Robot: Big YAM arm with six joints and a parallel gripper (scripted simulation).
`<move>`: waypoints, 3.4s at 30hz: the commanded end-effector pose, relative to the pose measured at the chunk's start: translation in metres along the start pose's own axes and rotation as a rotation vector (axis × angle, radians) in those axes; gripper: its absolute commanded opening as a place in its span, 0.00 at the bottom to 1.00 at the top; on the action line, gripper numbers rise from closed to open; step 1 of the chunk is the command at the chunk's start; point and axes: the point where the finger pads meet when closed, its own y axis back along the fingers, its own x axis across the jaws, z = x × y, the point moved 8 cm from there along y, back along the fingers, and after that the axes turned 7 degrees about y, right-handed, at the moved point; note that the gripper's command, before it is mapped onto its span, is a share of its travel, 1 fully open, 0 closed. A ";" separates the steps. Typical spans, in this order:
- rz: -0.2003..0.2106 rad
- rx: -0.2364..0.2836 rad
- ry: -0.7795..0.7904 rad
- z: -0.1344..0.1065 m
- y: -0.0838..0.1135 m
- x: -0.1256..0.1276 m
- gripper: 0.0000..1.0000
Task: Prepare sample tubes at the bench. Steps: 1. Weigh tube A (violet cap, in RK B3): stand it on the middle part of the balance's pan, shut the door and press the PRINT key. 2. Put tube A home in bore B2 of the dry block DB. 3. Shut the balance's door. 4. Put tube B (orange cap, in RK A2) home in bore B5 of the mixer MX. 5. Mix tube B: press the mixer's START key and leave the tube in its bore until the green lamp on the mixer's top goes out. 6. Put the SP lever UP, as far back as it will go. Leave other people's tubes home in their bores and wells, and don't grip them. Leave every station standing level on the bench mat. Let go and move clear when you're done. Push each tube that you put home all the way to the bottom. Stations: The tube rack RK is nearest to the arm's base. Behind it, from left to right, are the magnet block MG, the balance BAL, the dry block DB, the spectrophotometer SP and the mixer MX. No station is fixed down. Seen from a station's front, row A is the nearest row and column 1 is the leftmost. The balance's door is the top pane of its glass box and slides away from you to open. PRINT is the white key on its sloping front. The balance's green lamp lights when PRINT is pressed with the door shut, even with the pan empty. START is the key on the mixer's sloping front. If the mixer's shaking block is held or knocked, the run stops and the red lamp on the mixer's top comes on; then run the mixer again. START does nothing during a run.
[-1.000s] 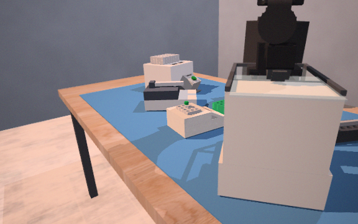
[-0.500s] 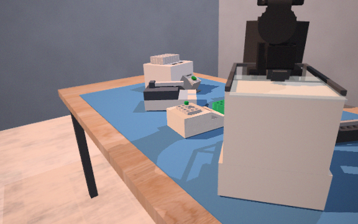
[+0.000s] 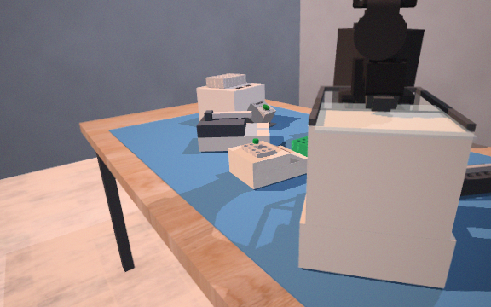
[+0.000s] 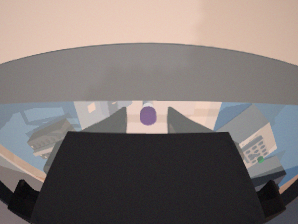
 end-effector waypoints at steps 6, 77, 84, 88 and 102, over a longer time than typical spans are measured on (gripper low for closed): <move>-0.007 -0.019 0.001 0.016 -0.002 0.002 0.36; -0.007 -0.015 -0.001 -0.001 0.032 -0.002 0.36; -0.007 -0.015 -0.001 -0.002 0.043 -0.004 0.36; -0.007 -0.015 -0.001 -0.003 0.050 -0.005 0.36; -0.007 -0.015 0.000 -0.003 0.070 -0.005 0.36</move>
